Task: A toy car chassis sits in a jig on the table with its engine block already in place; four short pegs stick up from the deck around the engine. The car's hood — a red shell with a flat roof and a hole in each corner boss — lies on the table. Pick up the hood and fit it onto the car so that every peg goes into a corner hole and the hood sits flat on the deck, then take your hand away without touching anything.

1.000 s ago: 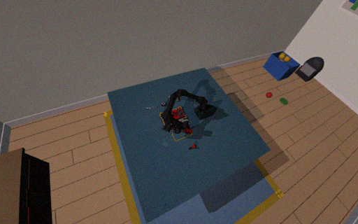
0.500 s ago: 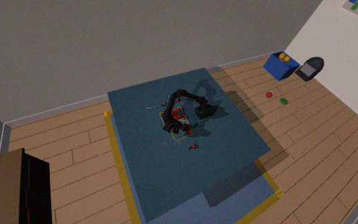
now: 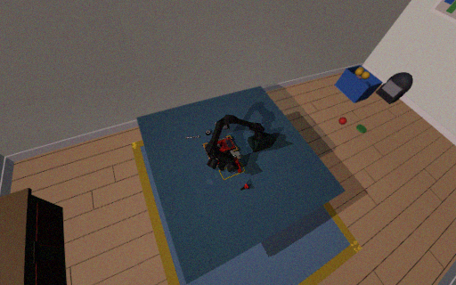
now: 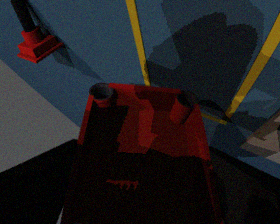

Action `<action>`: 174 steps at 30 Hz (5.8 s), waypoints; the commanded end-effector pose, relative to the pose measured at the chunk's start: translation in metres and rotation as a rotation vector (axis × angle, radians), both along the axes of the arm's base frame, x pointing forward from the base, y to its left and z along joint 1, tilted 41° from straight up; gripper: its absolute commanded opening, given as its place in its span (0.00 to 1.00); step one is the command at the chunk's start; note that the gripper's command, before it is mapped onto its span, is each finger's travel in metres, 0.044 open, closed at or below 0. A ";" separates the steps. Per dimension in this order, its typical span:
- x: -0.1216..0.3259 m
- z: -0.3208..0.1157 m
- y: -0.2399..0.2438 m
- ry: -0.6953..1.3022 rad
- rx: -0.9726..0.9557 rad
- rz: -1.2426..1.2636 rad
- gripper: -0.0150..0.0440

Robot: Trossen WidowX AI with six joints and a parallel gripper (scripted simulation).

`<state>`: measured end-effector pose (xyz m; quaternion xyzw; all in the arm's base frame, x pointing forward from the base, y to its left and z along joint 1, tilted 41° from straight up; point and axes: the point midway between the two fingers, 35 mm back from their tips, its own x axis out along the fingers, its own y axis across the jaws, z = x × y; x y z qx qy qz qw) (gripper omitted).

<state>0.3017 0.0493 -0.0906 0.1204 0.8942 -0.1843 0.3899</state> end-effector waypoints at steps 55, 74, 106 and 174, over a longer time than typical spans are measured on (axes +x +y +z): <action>0.036 0.042 -0.001 0.016 -0.321 -0.413 1.00; 0.036 0.042 -0.001 0.016 -0.321 -0.413 1.00; 0.036 0.042 -0.001 0.016 -0.321 -0.413 1.00; 0.036 0.042 -0.001 0.016 -0.321 -0.413 1.00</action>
